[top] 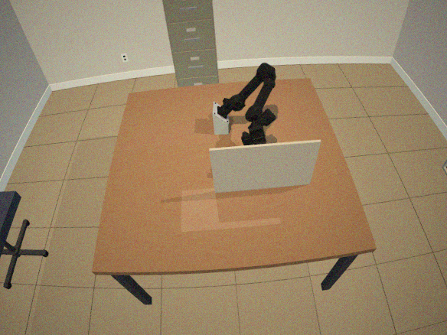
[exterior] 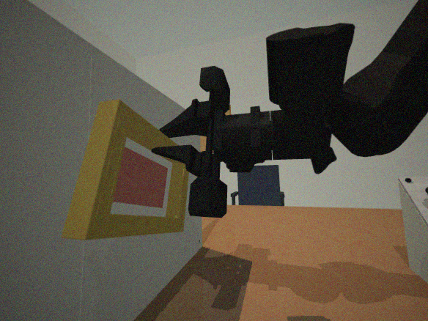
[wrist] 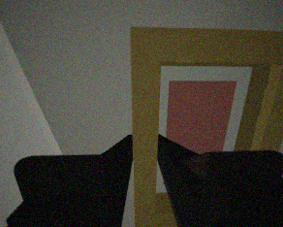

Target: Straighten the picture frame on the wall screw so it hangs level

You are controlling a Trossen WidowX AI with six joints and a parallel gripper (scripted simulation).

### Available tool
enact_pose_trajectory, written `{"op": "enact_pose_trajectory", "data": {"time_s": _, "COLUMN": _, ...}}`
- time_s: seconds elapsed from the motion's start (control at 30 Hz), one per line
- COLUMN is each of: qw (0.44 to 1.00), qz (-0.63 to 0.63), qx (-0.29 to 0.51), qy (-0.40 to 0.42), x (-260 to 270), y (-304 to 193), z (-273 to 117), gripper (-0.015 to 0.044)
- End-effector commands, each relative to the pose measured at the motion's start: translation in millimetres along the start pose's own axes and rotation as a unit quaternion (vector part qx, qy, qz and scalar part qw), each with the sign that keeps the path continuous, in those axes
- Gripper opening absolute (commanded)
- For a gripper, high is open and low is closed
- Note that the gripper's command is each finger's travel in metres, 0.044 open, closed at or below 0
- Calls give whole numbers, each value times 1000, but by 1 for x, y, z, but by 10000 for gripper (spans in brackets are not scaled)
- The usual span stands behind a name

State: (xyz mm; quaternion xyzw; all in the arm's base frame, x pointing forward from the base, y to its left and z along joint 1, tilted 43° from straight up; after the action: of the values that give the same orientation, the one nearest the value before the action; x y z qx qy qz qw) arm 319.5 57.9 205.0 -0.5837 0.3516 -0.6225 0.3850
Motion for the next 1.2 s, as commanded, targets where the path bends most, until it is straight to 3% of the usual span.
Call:
{"op": "enact_pose_trajectory", "data": {"time_s": 0.0, "qw": 1000, "qz": -3, "qx": 0, "qy": 0, "x": 0, "y": 0, "z": 0, "gripper": 0}}
{"op": "enact_pose_trajectory", "data": {"time_s": 1.17, "qw": 994, "qz": -112, "qx": 1, "qy": 0, "x": 1, "y": 0, "z": 0, "gripper": 0}}
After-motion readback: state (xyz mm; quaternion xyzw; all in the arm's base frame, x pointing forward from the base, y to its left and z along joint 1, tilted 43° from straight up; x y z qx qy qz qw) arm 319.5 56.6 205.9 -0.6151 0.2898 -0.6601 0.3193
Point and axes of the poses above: the point midway between the two fingers, 35 mm back from their tips, its own z axis out along the fingers, its own x axis across the jaws, y = z × x, the point moved 6 cm from there along -z, back along the fingers, and after that the axes turned 6 degrees about z, right-handed, at the moved point
